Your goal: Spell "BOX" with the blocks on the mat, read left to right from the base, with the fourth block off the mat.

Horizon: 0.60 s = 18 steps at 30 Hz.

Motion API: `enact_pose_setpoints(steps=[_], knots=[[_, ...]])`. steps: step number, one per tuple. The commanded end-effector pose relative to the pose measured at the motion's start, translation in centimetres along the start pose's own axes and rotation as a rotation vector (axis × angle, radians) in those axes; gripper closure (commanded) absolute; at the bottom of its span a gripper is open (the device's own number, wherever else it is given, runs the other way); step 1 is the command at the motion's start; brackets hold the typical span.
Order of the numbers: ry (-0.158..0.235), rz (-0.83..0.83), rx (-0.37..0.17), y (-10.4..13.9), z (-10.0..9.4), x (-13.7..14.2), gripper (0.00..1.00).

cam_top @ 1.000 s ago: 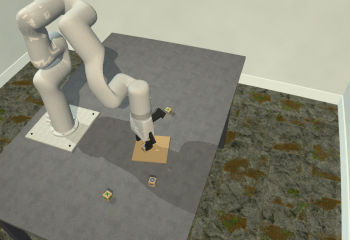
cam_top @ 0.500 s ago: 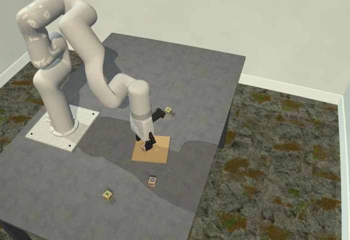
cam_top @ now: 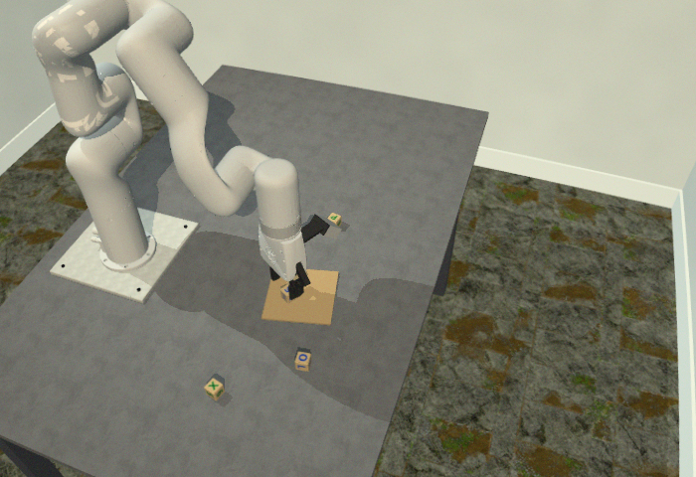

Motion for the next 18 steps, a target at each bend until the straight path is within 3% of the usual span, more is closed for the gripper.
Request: enact_pose_setpoints(steps=[1,18], knots=[[0.003,0.000,0.002,-0.1,-0.1,0.1,0.37],[0.003,0.000,0.002,-0.1,2.1,0.1,0.37]])
Point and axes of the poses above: the point where the finger pads meet when closed, its own z axis out along the fingers, its own x axis across the jaws, y = z × x, the point moved 3 cm from there along -z, back along the fingers, and after that the axes turned 2 degrees about z, right-handed, at the moved point
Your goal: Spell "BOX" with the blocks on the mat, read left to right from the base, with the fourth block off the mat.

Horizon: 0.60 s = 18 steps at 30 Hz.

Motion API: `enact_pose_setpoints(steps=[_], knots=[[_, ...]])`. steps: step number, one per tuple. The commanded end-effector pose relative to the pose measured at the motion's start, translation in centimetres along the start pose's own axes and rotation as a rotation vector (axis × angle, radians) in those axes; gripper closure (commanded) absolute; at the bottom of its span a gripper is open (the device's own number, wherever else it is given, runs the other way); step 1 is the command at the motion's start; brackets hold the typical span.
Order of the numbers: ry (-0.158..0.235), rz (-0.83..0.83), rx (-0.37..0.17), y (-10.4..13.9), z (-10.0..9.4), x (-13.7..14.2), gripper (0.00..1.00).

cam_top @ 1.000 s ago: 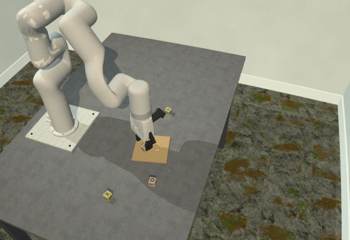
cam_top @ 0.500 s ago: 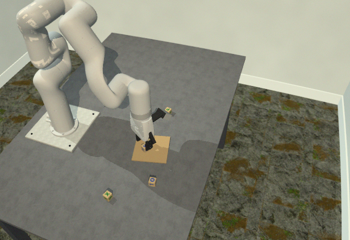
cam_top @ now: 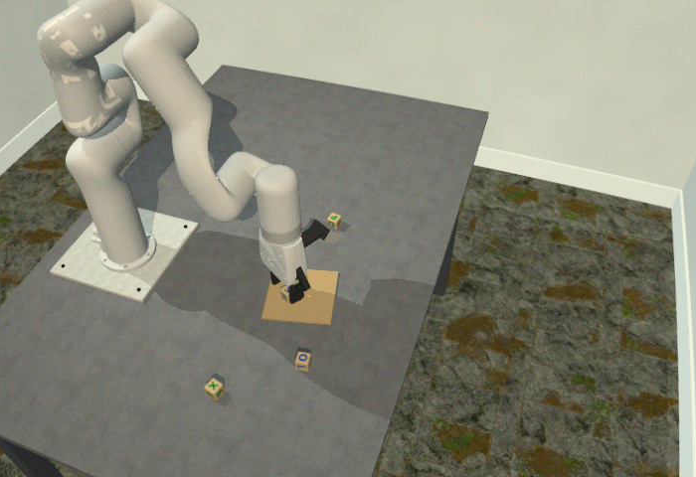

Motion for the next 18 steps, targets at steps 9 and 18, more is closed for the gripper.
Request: enact_pose_setpoints(steps=[9,18], knots=[[0.003,0.000,0.002,-0.08,1.49,0.10,0.37],[0.003,0.000,0.002,-0.08,1.52,0.10,0.37]])
Point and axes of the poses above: the point where the finger pads meet when closed, its own z axis out along the fingers, its own x axis across the jaws, y = z × x, the point moved 3 cm from there along -z, back along the fingers, and after that the axes turned 2 degrees about z, right-handed, at the moved point
